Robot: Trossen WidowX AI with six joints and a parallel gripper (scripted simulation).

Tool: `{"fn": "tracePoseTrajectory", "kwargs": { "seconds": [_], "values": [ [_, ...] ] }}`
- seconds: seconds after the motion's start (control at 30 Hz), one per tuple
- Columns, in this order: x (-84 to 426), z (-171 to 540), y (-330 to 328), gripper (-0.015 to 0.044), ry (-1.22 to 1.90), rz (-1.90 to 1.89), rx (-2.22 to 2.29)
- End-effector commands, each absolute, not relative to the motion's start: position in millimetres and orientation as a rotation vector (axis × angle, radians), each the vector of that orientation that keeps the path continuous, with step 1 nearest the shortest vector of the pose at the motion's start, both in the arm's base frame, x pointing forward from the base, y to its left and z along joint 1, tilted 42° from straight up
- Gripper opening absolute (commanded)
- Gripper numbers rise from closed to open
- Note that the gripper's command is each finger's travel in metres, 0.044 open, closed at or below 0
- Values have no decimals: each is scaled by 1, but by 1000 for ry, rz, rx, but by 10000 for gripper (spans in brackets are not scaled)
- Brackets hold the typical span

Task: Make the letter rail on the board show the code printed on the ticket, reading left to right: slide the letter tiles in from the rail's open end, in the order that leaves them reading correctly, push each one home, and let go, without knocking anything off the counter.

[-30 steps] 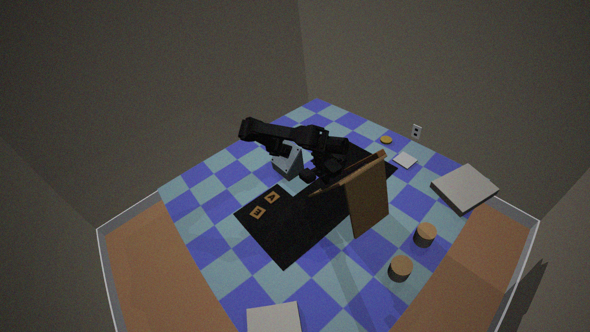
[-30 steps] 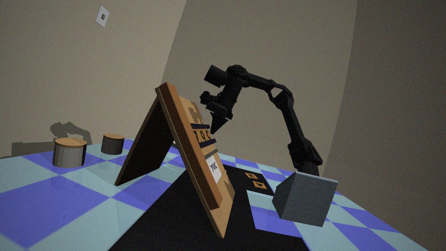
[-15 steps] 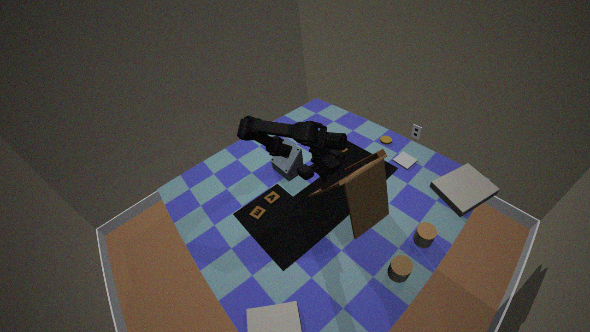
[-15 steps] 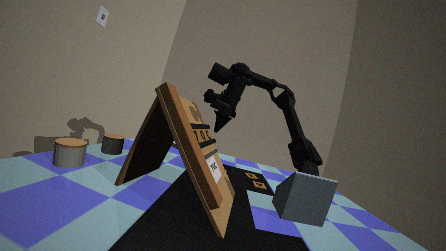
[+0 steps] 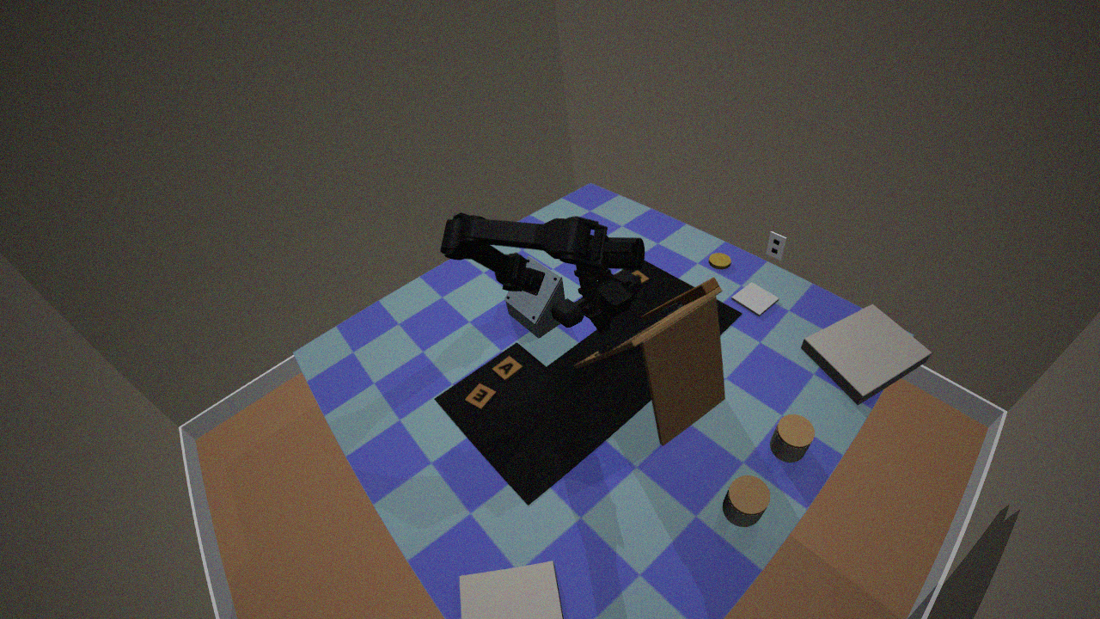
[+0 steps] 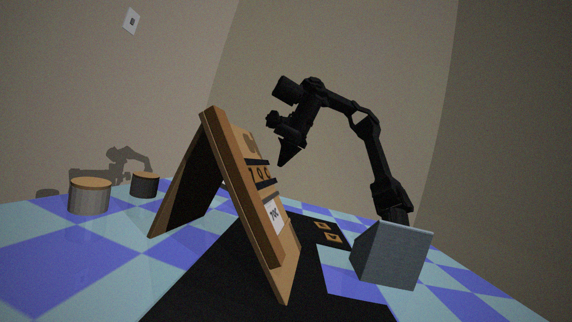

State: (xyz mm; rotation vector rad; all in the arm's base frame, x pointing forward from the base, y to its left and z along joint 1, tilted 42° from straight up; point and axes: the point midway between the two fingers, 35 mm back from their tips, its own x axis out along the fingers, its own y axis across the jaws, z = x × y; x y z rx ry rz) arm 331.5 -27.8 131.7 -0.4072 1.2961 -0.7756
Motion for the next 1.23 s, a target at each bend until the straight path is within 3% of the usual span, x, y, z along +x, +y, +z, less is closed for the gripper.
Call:
{"fn": "tracePoseTrajectory", "kwargs": {
  "seconds": [0.0, 0.4, 1.2],
  "values": [
    [328, 129, 9, 131, 1191, -750, -476],
    [278, 129, 137, 440, 681, -552, -586],
    [277, 129, 139, 440, 674, -548, -586]
  ]
}}
